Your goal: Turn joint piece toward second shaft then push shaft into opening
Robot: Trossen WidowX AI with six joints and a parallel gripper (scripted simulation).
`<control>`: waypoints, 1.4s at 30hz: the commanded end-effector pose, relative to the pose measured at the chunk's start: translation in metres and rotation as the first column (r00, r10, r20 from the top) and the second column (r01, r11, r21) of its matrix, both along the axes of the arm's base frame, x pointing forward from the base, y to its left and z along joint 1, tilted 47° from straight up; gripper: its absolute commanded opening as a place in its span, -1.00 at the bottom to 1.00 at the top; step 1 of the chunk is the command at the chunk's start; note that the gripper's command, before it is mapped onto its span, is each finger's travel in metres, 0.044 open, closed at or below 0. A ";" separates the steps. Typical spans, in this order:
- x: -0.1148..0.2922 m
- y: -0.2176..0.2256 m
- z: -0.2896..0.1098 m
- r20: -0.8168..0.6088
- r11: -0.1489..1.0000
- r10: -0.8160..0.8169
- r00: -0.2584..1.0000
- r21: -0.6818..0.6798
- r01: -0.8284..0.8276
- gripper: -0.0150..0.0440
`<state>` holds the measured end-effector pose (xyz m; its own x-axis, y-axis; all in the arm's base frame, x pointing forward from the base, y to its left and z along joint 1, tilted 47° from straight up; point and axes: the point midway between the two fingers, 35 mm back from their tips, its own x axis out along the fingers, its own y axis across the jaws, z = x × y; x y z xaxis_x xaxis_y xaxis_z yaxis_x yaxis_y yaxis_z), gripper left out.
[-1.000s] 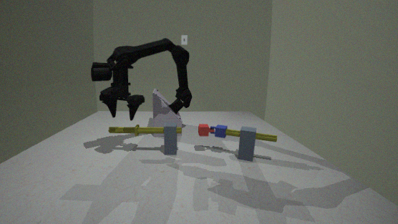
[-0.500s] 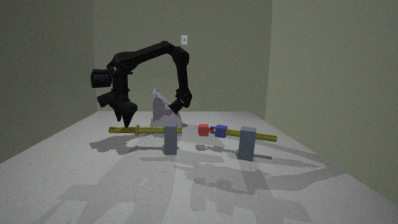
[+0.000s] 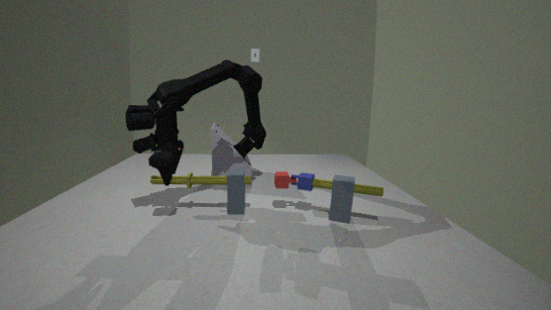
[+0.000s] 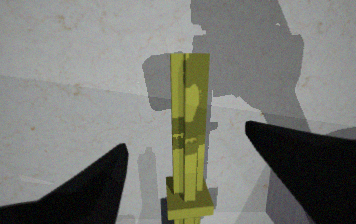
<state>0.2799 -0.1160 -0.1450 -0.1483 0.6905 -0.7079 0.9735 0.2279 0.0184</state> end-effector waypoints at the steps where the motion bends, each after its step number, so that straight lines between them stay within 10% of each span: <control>1: -0.002 0.006 -0.004 -0.087 0.996 -0.084 0.993 -0.015 0.083 1.00; 28: -0.007 0.027 -0.025 -0.091 0.996 -0.088 0.992 -0.015 0.087 1.00; 42: -0.007 0.027 -0.025 -0.091 0.996 -0.088 0.992 -0.015 0.087 -0.15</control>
